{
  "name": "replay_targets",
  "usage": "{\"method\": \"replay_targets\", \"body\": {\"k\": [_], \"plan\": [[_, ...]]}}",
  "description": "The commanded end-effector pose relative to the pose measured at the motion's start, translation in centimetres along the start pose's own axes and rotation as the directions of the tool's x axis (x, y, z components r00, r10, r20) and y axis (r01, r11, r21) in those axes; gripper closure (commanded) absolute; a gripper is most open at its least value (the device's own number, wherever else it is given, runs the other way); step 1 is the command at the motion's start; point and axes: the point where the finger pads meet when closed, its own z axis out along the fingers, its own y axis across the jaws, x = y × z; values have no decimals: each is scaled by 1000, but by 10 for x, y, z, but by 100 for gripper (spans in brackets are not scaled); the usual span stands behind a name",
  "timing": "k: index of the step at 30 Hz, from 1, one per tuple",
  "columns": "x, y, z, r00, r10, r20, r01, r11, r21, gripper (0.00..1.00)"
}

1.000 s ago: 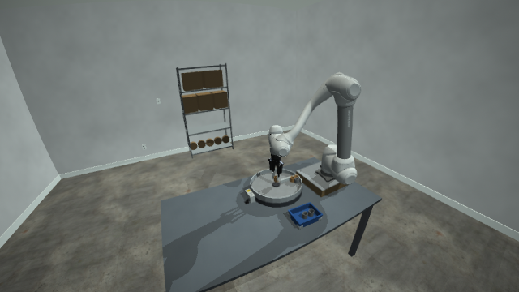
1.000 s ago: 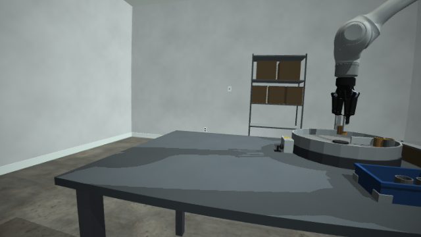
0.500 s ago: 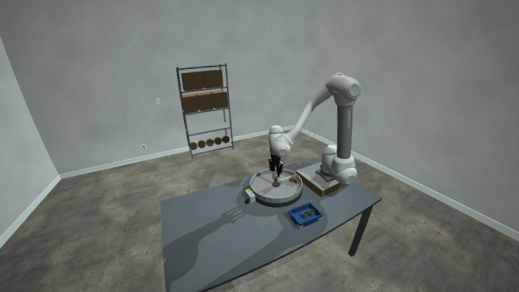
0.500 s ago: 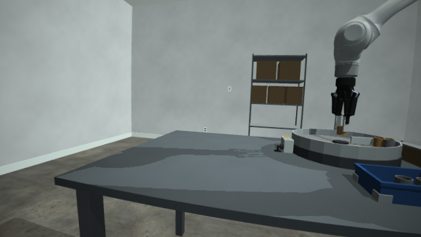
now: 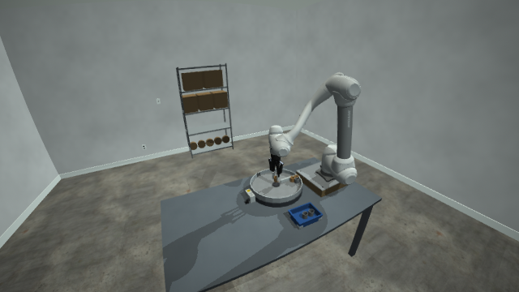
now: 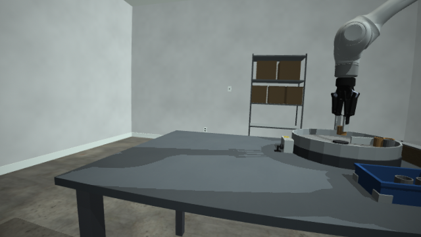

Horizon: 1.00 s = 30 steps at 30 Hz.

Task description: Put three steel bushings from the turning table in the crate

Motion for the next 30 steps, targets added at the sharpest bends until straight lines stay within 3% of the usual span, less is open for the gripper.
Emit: {"method": "replay_targets", "body": {"k": [1,14,30], "plan": [[0,2,4,1000,-3,-2,3,1000,0,100],[0,2,5,1000,-3,-2,3,1000,0,100],[0,2,25,1000,-3,-2,3,1000,0,100]]}}
